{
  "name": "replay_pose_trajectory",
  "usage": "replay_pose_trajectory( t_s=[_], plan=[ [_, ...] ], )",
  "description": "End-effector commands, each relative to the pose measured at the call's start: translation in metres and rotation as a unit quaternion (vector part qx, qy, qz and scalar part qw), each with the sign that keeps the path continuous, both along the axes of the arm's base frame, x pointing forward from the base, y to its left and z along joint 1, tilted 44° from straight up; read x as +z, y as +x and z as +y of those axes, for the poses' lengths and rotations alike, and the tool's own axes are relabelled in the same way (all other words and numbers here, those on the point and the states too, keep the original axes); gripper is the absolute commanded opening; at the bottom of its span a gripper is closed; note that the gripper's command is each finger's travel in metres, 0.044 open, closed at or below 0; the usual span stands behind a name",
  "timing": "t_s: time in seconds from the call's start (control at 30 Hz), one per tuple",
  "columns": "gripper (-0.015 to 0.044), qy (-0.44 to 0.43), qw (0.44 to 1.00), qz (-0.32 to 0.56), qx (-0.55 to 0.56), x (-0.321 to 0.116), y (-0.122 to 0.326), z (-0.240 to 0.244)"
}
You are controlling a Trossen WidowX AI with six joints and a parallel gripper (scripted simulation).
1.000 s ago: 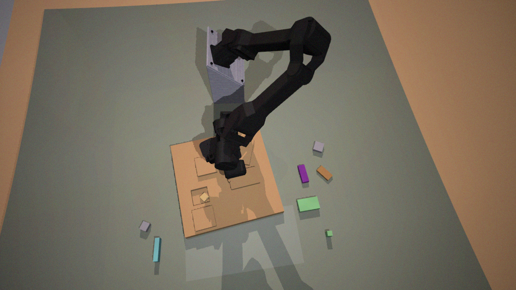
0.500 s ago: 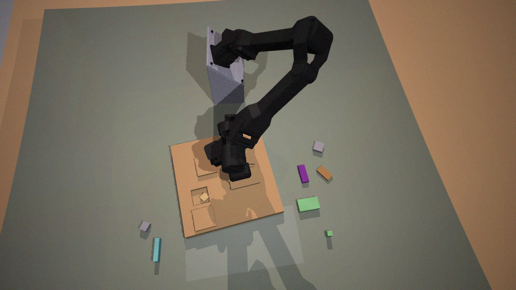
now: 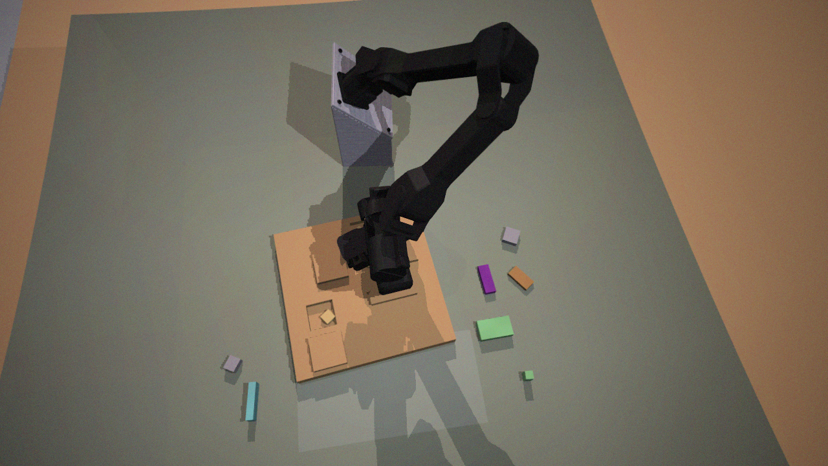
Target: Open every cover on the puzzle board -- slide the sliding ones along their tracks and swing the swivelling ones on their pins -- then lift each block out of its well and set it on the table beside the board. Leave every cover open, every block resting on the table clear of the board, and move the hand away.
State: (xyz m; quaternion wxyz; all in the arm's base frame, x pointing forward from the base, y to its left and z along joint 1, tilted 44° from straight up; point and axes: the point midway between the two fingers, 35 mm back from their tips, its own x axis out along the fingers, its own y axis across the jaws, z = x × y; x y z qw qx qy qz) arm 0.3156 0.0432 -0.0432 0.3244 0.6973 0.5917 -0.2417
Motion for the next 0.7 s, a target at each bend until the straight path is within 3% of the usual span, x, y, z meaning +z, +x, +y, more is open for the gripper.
replay_pose_trajectory(
  t_s=[0.0, 0.67],
  plan=[
    [0.0000, 0.002, 1.000, 0.000, -0.001, 0.004, 0.002, 0.001],
    [0.0000, 0.001, 1.000, 0.000, -0.001, 0.021, -0.001, -0.017]
  ],
)
